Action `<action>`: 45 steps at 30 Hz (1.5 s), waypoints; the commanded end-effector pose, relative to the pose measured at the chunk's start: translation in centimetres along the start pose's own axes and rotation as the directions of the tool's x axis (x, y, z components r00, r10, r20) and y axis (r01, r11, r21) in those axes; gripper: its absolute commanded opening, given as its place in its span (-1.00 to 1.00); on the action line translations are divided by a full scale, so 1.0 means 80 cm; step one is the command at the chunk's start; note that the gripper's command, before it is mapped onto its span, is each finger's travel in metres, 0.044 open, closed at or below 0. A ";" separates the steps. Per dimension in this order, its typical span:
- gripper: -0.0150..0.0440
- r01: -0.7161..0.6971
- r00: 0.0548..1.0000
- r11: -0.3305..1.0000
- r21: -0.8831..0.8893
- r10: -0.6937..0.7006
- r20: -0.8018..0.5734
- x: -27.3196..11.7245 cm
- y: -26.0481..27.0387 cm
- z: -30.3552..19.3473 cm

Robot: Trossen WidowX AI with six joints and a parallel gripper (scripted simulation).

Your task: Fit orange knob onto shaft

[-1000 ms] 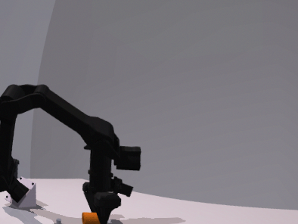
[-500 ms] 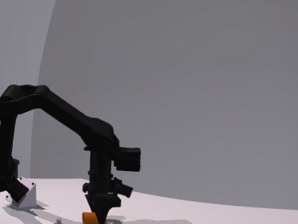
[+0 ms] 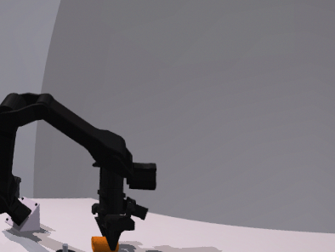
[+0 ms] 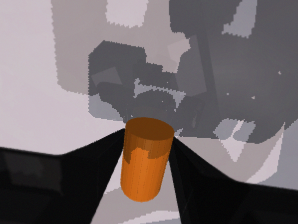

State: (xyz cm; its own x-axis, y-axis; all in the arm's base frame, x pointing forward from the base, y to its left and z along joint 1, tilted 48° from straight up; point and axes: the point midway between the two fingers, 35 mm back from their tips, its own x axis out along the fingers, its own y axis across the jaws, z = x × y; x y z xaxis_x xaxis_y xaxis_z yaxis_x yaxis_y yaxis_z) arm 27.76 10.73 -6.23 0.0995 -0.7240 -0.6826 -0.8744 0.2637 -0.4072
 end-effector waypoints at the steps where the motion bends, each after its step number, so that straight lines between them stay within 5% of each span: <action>1: 0.11 0.000 1.000 1.000 0.000 0.000 0.027 -0.002 0.000 -0.001; 22: 0.11 -0.007 0.923 1.000 -0.004 0.008 0.384 -0.017 0.000 -0.026; 45: 0.11 -0.011 0.703 1.000 -0.011 0.016 0.711 -0.022 -0.001 -0.057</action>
State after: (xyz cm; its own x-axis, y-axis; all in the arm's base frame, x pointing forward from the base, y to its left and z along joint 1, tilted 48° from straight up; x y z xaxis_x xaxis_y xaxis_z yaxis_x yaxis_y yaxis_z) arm 25.65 9.15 -2.41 0.3814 -0.0958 -0.9194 -0.8796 0.2682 -0.3929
